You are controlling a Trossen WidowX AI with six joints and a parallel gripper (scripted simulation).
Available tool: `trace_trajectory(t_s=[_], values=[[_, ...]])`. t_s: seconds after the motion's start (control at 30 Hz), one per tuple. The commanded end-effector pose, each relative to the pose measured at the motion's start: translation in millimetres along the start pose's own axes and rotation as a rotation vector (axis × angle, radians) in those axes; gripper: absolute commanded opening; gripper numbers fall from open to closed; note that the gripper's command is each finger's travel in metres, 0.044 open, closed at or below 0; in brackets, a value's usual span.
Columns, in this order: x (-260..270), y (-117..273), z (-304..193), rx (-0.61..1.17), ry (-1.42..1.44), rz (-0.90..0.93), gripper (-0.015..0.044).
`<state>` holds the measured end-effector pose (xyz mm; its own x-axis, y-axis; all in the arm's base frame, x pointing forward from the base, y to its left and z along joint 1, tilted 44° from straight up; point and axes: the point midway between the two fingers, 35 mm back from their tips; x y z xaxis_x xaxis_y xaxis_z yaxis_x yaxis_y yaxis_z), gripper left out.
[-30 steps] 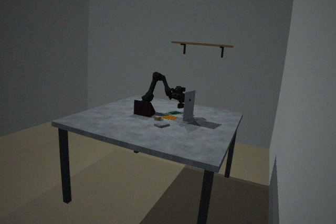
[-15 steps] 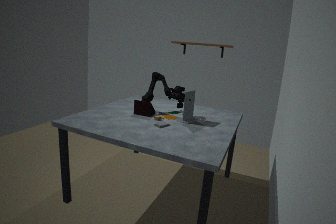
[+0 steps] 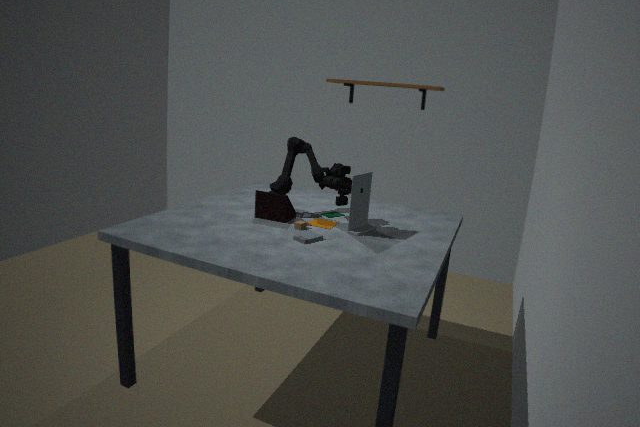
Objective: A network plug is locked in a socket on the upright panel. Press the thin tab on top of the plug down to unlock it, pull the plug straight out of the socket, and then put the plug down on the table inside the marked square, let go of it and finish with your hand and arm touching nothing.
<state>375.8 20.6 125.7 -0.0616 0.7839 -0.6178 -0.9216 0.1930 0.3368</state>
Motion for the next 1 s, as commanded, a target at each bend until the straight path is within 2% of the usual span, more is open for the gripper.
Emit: trace_trajectory(t_s=[0.0,0.97], values=[[0.3,2.3,-1.9,0.005,0.0,-0.001,0.0],[0.2,15.9,-2.6,0.006,0.0,0.0,0.0]])
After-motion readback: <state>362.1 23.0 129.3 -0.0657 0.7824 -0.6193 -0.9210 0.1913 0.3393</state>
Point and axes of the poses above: the point midway between the two fingers, 35 mm back from their tips, its own y axis back along the fingers, its own x axis across the jaws, z = x × y, and after that the axes turned 9 degrees about -y, right-handed
